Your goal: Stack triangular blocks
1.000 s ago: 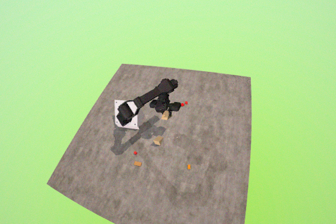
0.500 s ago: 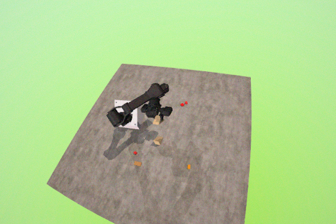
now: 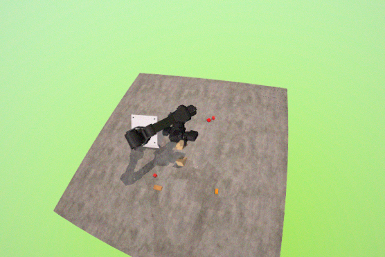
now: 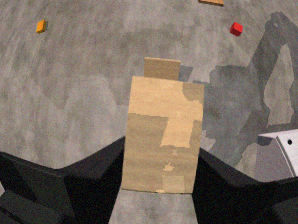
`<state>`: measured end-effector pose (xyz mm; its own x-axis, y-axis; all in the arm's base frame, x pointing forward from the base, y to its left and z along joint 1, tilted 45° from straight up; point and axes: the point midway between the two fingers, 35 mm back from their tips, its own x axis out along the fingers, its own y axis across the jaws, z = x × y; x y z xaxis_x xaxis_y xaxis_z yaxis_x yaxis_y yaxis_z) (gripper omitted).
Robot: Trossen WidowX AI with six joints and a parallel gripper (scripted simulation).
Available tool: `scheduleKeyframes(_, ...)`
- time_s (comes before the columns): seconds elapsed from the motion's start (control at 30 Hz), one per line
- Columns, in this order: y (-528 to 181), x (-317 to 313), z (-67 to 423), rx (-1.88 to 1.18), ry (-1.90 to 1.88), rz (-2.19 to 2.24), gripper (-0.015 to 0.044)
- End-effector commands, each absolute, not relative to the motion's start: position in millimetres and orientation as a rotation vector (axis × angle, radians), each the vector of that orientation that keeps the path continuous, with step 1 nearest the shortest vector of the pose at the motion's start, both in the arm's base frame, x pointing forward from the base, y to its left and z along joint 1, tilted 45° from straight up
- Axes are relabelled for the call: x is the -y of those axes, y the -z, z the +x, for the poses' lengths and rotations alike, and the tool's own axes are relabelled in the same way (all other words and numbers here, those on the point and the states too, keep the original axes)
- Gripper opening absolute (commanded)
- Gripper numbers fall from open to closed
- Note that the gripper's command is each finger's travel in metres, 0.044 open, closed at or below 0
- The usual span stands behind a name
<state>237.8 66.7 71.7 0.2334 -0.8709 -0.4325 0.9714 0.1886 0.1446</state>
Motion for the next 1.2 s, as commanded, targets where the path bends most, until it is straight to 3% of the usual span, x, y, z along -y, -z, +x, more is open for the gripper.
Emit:
scheduleKeyframes(0.0, -64.4, -48.0, 242.1, -0.275, 1.341, 0.383, 0.0)
scheduleKeyframes(0.5, -52.2, -8.2, 250.6, -0.273, 1.354, 0.357, 0.0)
scheduleKeyframes(1.17, -52.3, -6.7, 251.1, -0.267, 1.353, 0.357, 0.0)
